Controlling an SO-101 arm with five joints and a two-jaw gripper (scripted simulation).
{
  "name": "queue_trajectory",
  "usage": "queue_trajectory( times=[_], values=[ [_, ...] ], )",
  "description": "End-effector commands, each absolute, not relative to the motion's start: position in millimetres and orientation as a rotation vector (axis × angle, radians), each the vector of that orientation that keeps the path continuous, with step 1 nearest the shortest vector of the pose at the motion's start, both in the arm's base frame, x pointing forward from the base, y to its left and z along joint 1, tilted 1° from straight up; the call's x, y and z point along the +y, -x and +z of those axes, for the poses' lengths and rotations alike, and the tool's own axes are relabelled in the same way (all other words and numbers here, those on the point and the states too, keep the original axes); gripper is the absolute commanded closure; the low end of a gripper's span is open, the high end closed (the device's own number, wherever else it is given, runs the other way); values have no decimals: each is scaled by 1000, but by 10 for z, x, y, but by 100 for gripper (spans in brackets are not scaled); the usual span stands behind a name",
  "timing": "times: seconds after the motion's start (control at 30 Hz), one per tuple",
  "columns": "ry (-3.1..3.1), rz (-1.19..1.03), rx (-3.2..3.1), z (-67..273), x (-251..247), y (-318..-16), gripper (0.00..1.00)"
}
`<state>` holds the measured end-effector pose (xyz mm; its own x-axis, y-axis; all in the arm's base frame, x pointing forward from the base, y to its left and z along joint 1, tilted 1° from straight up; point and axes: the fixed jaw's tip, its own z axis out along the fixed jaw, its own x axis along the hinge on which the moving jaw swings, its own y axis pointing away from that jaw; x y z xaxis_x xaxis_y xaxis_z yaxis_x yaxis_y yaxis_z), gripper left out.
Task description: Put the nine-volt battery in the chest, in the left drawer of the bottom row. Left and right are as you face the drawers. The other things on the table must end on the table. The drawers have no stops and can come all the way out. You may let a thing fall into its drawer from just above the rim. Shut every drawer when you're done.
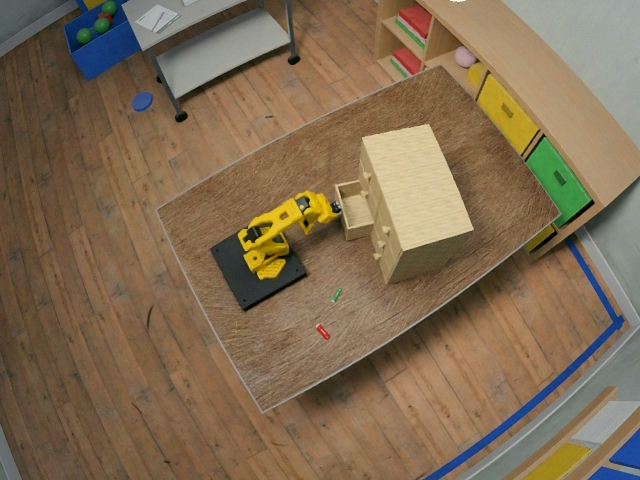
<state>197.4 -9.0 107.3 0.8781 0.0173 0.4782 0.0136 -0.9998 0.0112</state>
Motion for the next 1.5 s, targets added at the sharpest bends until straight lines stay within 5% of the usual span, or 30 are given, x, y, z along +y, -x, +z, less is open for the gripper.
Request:
queue_trajectory(
  times=[0.0,1.03,1.47],
  values=[
    [-3033,799,39,1115,-74,-2006,100],
    [-3032,798,31,1081,-86,-1967,100],
    [-3035,800,34,969,-64,-2677,100]
  ],
)
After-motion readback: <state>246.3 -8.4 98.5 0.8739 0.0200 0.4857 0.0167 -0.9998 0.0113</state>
